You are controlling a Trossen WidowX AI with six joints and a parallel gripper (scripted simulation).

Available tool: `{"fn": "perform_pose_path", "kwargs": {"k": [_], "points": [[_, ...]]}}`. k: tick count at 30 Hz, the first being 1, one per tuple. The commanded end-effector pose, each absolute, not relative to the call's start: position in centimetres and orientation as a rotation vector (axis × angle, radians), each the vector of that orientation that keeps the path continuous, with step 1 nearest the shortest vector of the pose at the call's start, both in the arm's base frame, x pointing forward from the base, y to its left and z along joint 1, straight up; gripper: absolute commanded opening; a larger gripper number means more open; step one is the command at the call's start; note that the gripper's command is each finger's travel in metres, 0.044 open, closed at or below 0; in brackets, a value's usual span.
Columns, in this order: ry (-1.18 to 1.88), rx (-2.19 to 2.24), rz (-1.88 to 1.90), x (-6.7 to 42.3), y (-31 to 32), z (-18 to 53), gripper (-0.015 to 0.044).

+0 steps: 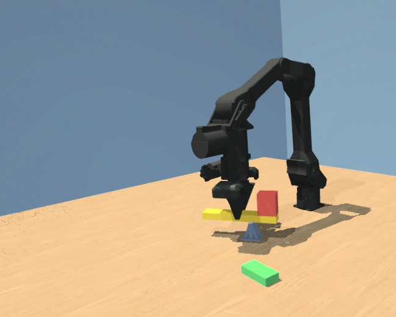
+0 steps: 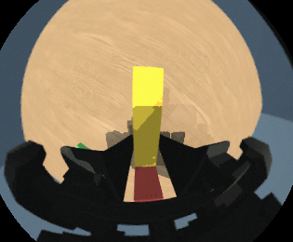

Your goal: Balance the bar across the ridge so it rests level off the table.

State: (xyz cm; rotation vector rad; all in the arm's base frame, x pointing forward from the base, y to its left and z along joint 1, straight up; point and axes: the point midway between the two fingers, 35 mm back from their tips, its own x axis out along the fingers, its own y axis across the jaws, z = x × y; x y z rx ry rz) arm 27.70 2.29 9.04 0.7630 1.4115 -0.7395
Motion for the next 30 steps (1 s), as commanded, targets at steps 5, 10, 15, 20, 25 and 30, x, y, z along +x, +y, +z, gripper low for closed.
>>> {"fn": "perform_pose_path", "kwargs": {"k": [5, 10, 15, 20, 25, 30], "points": [[1.412, 0.763, -0.74, 27.69, 2.29, 9.02, 0.0169], [1.412, 0.763, -0.74, 27.69, 2.29, 9.02, 0.017], [1.412, 0.763, -0.74, 27.69, 2.29, 9.02, 0.0171], [1.412, 0.763, -0.74, 27.69, 2.29, 9.02, 0.0172], [1.412, 0.763, -0.74, 27.69, 2.29, 9.02, 0.0173], [1.412, 0.763, -0.74, 27.69, 2.29, 9.02, 0.0185]]}}
